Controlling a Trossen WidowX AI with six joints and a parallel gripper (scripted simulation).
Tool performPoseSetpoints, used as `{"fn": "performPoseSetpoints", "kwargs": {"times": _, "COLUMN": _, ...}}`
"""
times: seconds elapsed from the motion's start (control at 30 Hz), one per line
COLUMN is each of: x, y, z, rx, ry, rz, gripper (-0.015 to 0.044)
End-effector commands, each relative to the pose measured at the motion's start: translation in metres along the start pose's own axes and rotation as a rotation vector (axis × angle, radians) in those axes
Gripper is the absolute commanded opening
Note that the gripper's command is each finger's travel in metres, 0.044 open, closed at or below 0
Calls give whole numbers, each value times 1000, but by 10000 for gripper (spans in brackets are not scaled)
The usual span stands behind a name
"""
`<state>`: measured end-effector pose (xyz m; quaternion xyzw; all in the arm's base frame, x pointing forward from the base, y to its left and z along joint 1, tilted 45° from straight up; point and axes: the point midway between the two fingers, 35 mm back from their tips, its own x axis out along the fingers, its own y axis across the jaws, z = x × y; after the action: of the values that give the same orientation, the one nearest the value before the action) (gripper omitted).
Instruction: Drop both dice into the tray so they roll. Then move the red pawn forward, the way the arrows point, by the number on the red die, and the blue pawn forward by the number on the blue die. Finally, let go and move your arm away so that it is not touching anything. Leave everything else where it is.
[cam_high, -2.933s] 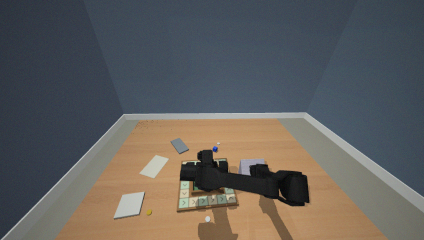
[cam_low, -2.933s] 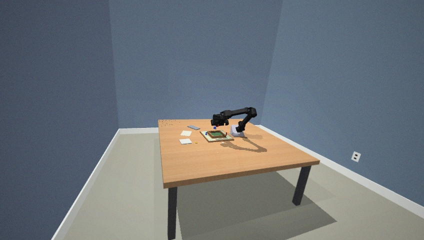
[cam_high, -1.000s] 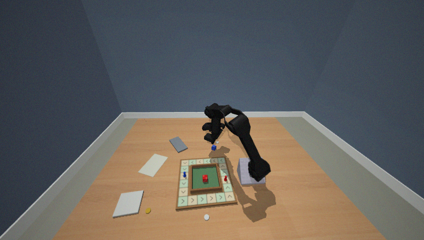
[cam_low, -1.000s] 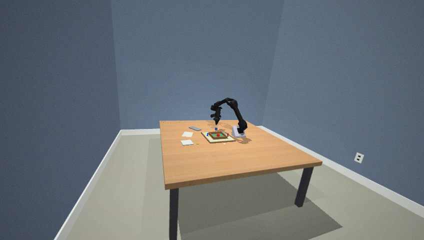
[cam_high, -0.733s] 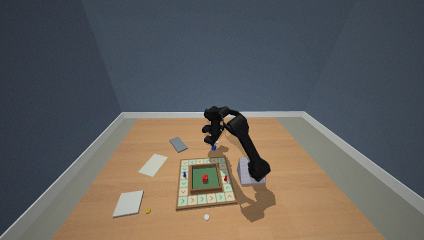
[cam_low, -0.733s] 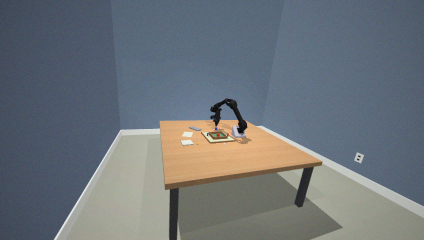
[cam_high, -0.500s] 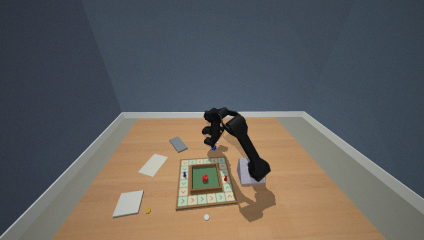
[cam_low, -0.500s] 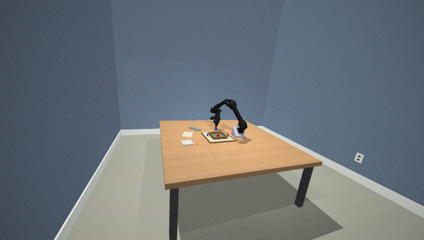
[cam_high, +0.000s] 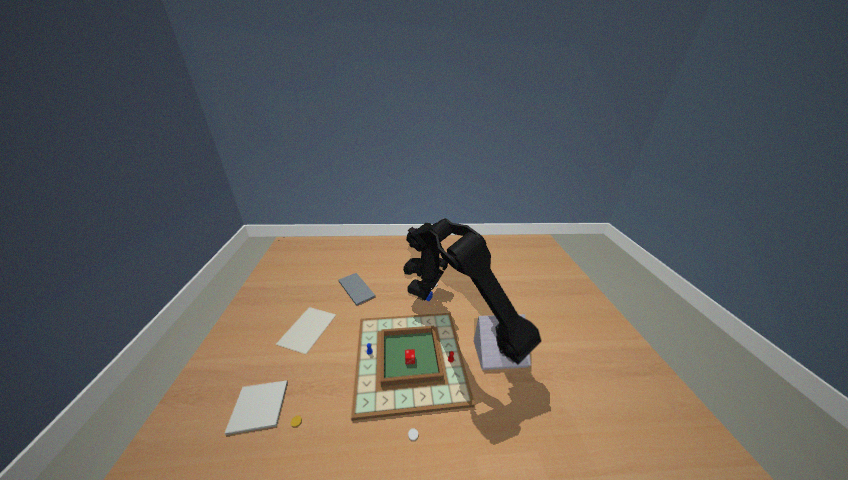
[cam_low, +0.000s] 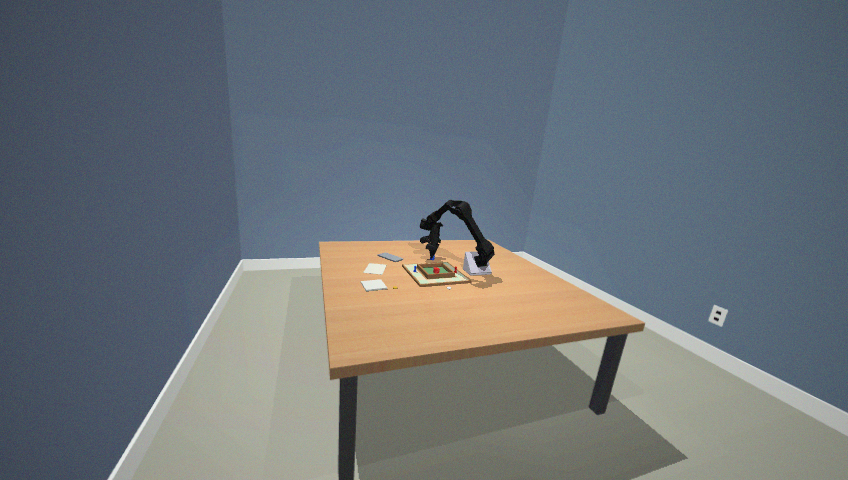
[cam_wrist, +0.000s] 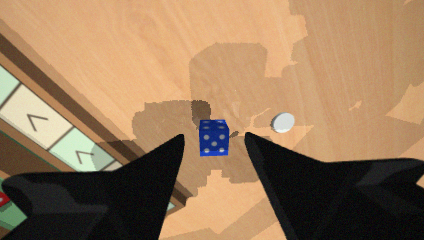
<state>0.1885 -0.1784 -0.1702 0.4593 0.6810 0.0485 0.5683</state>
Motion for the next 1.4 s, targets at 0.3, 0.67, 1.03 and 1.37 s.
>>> {"fn": "performPoseSetpoints", "kwargs": {"times": 0.3, "x": 8, "y": 1, "z": -1, "rx": 6, "ry": 5, "rz": 8, "gripper": 104}}
{"fn": "performPoseSetpoints", "kwargs": {"times": 0.67, "x": -14, "y": 0, "z": 3, "rx": 7, "ry": 5, "rz": 6, "gripper": 0}}
{"fn": "performPoseSetpoints", "kwargs": {"times": 1.03, "x": -85, "y": 1, "z": 4, "rx": 8, "ry": 5, "rz": 5, "gripper": 0}}
{"fn": "performPoseSetpoints", "kwargs": {"times": 1.37, "x": -115, "y": 11, "z": -1, "rx": 46, "ry": 5, "rz": 3, "gripper": 0}}
